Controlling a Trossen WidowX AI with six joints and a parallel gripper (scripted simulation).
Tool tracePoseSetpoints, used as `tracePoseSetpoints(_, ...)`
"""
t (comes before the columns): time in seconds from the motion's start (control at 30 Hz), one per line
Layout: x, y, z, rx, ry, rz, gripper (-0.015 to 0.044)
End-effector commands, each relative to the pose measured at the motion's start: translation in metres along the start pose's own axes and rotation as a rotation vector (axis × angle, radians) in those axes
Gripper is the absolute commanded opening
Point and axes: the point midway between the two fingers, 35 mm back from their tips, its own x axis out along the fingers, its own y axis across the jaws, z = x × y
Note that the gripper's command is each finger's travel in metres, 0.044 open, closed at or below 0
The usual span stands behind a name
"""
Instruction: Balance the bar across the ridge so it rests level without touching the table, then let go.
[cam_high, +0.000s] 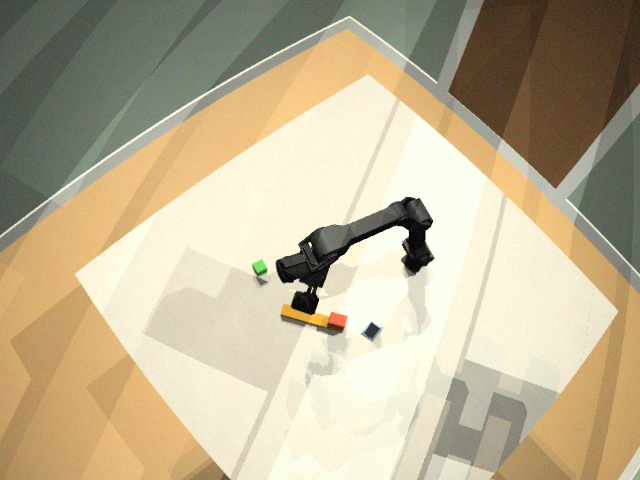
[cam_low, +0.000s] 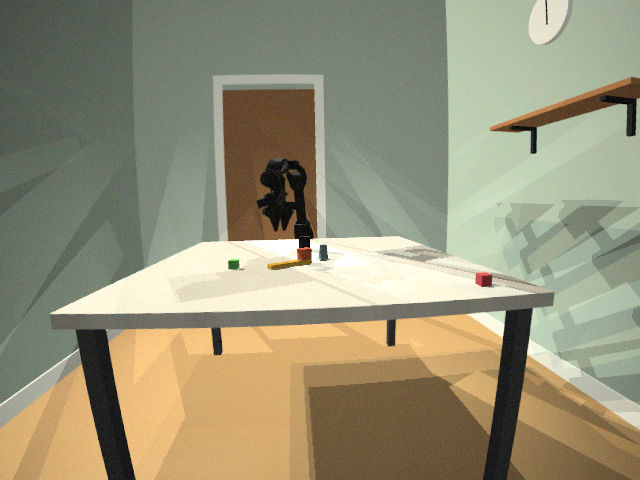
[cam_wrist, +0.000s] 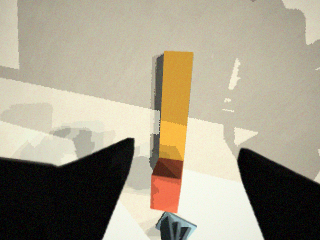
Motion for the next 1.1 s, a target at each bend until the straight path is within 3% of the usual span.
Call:
tracePoseSetpoints(0.0, 0.010, 0.010, -0.011, -0.012, 0.032, -0.062, 0.0315)
tracePoseSetpoints(0.33, 0.020, 0.023, -0.026, -0.033, 0.054, -0.125, 0.0315)
tracePoseSetpoints(0.8, 0.101, 0.013, -0.030, -0.033, 0.054, -0.125, 0.0315)
tracePoseSetpoints(1.07, 0.106, 0.012, -0.031, -0.033, 0.054, -0.125, 0.0315)
